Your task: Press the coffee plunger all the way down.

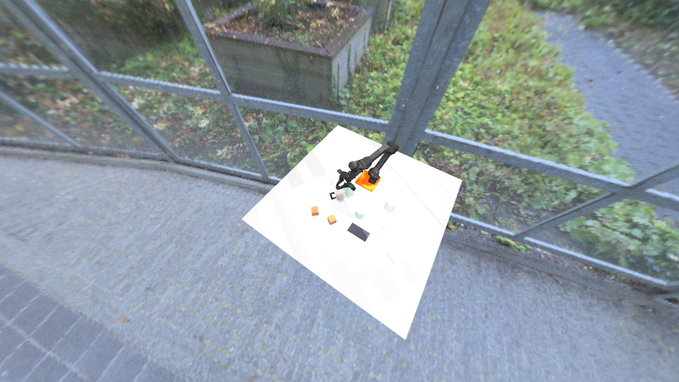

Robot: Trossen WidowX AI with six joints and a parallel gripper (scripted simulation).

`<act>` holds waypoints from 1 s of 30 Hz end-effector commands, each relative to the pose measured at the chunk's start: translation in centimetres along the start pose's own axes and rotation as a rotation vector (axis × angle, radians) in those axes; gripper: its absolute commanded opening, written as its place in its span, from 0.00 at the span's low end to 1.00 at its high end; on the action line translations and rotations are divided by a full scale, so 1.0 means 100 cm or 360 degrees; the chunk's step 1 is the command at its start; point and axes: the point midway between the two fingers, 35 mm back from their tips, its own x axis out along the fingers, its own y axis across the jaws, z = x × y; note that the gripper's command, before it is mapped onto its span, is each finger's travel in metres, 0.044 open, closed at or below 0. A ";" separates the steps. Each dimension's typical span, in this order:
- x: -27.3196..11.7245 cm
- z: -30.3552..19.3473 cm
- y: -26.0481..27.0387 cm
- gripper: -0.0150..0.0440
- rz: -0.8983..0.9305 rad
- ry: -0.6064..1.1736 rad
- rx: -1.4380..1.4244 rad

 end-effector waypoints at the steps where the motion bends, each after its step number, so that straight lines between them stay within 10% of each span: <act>1: 0.000 0.000 0.000 0.47 0.0000 0.0002 0.0000; 4: 0.000 0.000 0.000 0.47 0.0000 0.0002 0.0000; 16: 0.000 0.000 0.000 1.00 0.0000 0.0002 0.0000; 30: -0.064 0.053 0.000 1.00 -0.0001 0.0035 -0.0009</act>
